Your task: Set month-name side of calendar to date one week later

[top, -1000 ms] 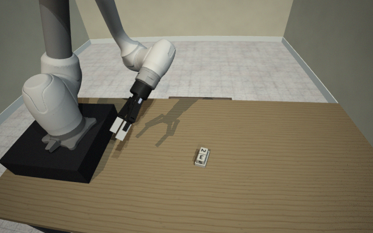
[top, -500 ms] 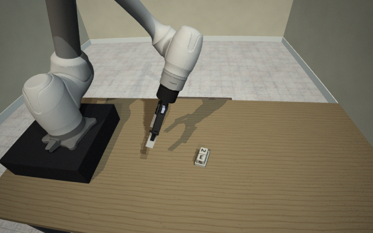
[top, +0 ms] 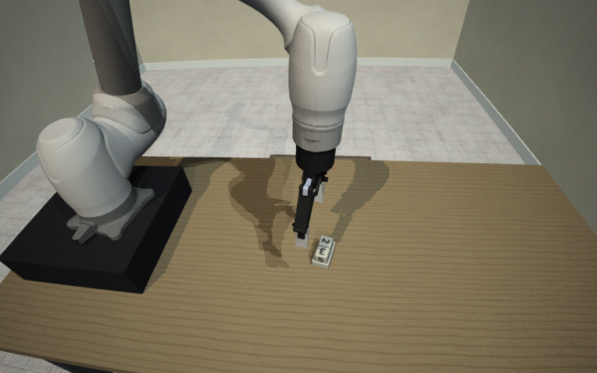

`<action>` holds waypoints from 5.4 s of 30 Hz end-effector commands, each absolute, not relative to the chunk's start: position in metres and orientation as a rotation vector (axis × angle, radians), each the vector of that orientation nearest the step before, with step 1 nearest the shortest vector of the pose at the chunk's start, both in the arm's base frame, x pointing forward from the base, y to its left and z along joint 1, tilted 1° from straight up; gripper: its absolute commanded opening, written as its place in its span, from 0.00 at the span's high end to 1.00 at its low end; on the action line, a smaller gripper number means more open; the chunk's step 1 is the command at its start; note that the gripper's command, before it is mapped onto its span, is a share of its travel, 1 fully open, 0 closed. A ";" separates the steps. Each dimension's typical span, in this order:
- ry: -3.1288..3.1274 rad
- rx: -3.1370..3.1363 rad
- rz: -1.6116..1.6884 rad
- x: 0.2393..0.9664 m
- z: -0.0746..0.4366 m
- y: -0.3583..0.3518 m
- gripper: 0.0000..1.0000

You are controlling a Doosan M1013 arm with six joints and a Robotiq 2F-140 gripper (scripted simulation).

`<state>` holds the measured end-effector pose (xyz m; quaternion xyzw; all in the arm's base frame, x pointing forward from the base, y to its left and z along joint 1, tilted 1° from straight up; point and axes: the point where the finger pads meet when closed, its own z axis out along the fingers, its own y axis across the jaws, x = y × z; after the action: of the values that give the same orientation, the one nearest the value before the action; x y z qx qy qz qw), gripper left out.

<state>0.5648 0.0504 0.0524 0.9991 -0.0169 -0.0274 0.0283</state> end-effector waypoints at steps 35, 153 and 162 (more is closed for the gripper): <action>0.927 2.990 0.004 0.597 0.048 0.045 0.00; 2.125 2.300 -0.004 0.597 -0.020 0.044 0.64; 2.125 2.300 -0.004 0.597 -0.023 0.044 0.64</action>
<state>0.5968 0.0437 -0.0225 0.7345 0.6786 -0.0013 0.0052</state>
